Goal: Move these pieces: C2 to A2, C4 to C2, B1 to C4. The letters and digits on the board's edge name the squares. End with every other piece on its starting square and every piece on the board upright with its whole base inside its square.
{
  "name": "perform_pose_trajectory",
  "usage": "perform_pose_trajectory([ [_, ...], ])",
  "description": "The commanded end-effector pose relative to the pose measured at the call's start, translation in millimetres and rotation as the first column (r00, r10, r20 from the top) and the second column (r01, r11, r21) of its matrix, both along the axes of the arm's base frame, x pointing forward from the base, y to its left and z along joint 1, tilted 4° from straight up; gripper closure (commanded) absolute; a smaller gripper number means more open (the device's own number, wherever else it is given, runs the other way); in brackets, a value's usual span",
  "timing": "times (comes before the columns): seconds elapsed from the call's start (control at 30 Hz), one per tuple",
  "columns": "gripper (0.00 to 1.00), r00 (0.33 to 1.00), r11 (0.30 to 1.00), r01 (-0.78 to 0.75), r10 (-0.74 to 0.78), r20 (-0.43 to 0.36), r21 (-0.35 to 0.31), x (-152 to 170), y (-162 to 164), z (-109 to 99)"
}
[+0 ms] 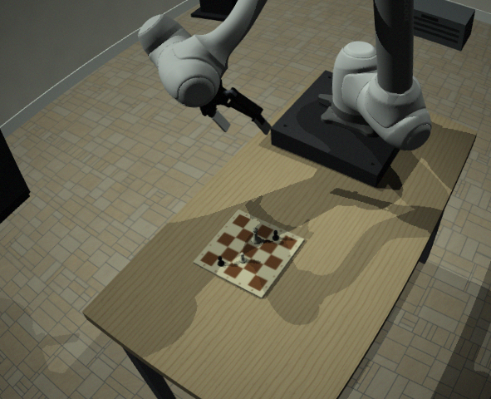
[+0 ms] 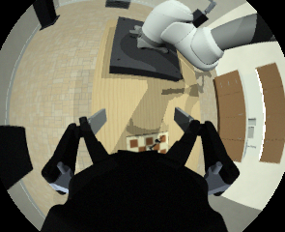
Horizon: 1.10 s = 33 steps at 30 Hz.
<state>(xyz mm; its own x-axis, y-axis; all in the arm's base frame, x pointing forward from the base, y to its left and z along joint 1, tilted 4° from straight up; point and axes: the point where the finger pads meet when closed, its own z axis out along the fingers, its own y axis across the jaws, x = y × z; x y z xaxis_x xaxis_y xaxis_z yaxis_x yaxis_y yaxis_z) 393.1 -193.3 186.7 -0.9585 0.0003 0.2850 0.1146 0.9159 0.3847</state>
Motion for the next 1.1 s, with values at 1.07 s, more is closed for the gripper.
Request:
perform_pose_trajectory([
  [1.07,0.00,0.126,0.294,0.954,-0.583,-0.803,-0.063,194,-85,-180],
])
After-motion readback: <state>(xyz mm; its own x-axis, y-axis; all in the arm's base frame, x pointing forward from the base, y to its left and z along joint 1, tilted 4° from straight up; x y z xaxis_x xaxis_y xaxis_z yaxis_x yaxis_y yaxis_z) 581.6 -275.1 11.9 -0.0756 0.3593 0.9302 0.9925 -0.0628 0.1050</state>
